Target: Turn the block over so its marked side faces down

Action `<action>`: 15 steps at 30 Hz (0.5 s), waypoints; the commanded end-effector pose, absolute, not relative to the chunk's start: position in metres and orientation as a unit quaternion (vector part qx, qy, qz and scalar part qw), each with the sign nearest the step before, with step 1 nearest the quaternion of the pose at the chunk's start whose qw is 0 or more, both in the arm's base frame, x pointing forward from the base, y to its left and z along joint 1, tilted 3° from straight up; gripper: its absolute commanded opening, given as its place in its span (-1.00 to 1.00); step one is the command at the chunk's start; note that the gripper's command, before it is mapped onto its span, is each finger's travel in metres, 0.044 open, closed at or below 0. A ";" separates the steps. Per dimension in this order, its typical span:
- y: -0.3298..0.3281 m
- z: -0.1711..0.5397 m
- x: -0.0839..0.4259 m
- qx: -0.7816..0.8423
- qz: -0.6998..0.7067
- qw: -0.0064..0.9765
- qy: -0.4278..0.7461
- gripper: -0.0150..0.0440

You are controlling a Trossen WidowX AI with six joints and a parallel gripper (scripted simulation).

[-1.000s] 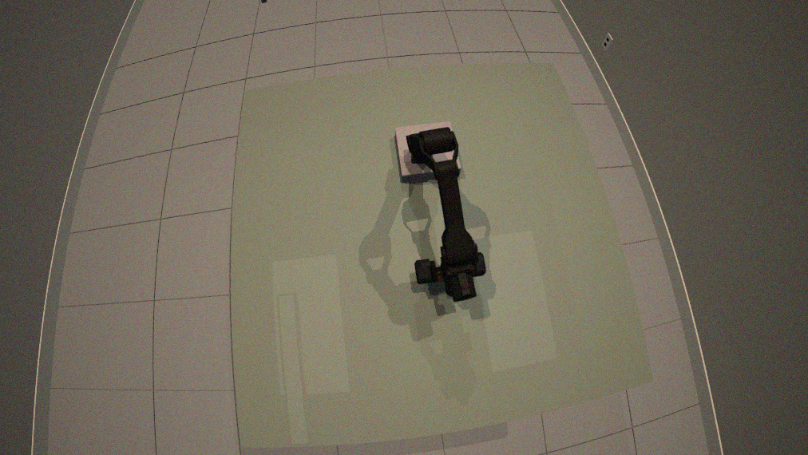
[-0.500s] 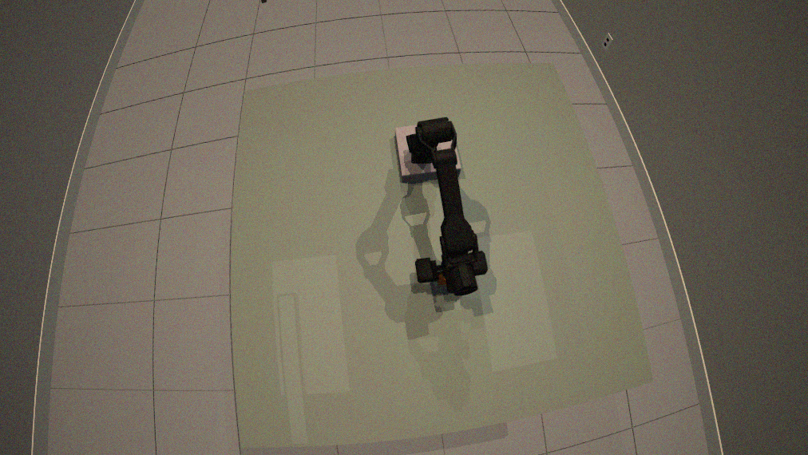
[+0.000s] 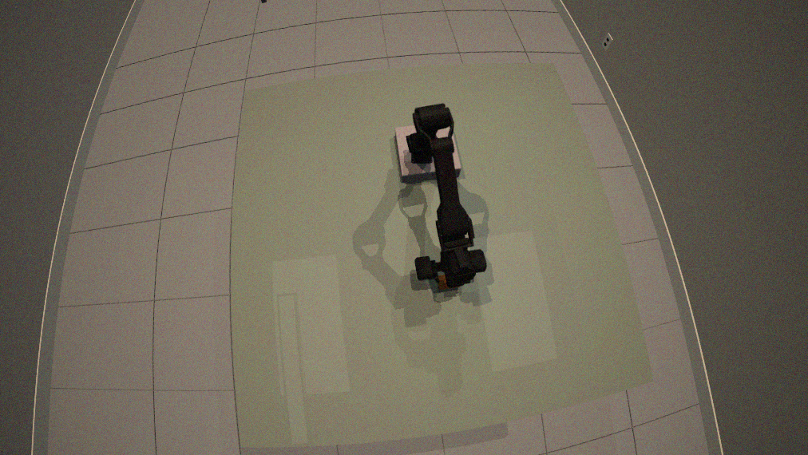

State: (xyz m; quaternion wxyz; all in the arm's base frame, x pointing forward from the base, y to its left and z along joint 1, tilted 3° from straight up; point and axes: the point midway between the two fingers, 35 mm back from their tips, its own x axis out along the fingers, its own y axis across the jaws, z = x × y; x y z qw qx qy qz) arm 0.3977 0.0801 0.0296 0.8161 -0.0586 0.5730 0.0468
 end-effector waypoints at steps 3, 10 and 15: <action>0.079 0.030 0.396 -0.059 0.049 0.839 0.538 -0.49; 0.079 0.030 0.392 -0.057 0.052 0.865 0.495 -0.49; 0.078 0.031 0.388 -0.054 0.053 0.882 0.464 -0.49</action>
